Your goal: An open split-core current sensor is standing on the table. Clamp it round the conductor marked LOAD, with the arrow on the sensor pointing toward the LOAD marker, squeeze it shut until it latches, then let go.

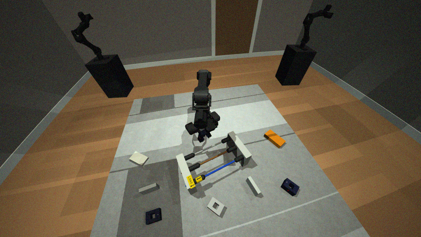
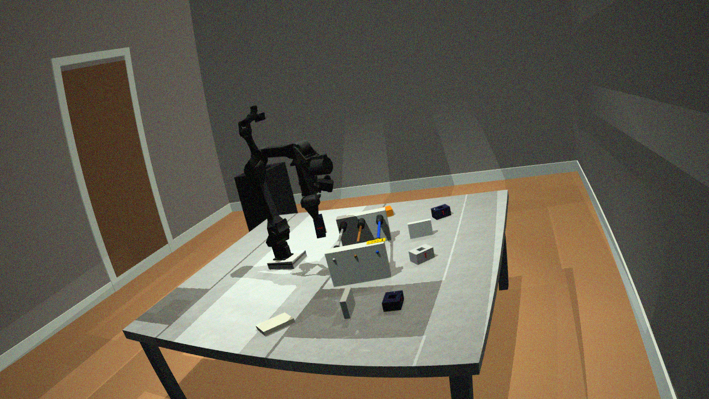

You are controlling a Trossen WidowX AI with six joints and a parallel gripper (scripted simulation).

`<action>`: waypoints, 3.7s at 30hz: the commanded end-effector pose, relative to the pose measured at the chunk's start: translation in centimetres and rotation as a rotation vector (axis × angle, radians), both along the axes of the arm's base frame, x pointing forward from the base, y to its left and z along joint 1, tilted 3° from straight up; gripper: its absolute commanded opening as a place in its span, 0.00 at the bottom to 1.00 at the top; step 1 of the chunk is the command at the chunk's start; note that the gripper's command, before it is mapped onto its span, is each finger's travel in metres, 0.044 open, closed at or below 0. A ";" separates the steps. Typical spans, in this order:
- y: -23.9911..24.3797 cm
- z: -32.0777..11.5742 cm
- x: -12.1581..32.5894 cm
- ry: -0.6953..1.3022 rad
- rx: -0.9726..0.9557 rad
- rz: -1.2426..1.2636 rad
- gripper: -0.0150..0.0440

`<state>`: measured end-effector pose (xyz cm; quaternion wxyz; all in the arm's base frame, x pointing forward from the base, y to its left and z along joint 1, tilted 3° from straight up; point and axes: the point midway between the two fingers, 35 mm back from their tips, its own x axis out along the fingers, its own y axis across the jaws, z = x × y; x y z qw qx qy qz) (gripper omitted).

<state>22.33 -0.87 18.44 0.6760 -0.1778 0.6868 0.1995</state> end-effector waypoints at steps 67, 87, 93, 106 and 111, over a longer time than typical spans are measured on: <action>7.5 -1.9 16.0 -0.043 0.259 -1.682 0.25; 7.9 -5.0 16.7 -0.043 0.260 -1.682 0.25; 8.0 -5.9 16.8 -0.043 0.260 -1.682 0.25; 8.0 -5.5 16.8 -0.048 0.259 -1.676 0.25; 8.0 -5.5 16.8 -0.048 0.259 -1.676 0.25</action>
